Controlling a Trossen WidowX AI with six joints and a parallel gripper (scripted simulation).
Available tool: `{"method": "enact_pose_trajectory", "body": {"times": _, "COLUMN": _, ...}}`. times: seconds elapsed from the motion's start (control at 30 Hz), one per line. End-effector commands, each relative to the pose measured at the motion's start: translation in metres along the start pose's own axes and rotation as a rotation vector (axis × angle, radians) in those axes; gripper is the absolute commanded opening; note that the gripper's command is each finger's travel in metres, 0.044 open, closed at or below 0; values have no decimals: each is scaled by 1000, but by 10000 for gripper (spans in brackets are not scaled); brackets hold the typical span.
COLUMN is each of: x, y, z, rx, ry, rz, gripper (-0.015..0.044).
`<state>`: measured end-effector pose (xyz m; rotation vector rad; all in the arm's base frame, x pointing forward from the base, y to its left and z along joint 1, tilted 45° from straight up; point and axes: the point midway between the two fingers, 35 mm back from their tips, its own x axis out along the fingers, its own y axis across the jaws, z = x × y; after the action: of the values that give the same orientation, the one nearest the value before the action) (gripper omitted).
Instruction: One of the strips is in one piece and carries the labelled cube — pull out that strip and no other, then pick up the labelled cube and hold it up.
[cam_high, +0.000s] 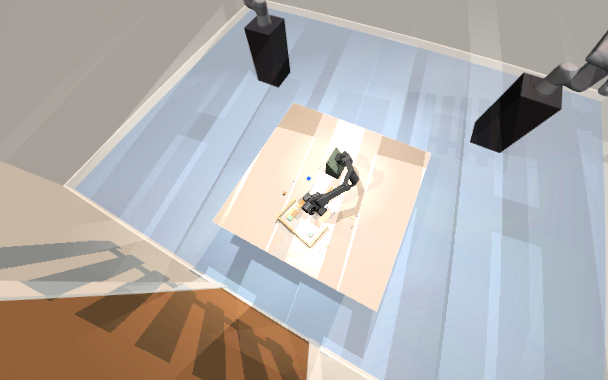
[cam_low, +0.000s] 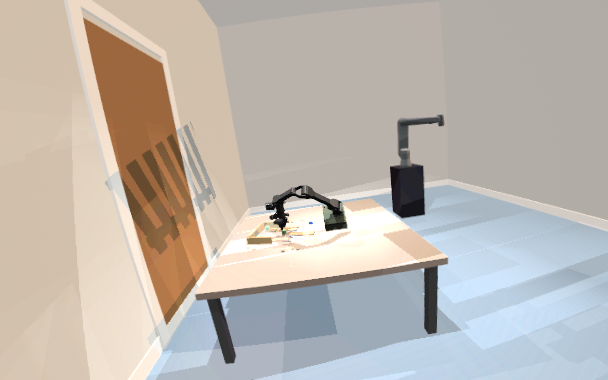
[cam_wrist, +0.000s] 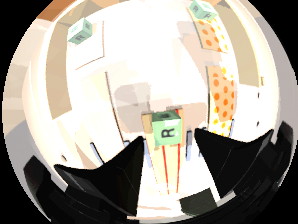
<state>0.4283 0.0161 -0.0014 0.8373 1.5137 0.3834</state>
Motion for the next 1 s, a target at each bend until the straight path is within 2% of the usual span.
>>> {"method": "enact_pose_trajectory", "body": {"times": 0.0, "x": 9, "y": 0, "z": -2, "rx": 6, "ry": 8, "rz": -1, "gripper": 250}}
{"method": "enact_pose_trajectory", "body": {"times": 0.7, "x": 34, "y": 1, "z": -2, "rx": 6, "ry": 9, "rz": 2, "gripper": 250}}
{"method": "enact_pose_trajectory", "body": {"times": 0.8, "x": 32, "y": 0, "z": -2, "rx": 2, "ry": 5, "rz": -3, "gripper": 171}}
{"method": "enact_pose_trajectory", "body": {"times": 0.97, "x": 32, "y": 0, "z": -2, "rx": 2, "ry": 5, "rz": -3, "gripper": 138}}
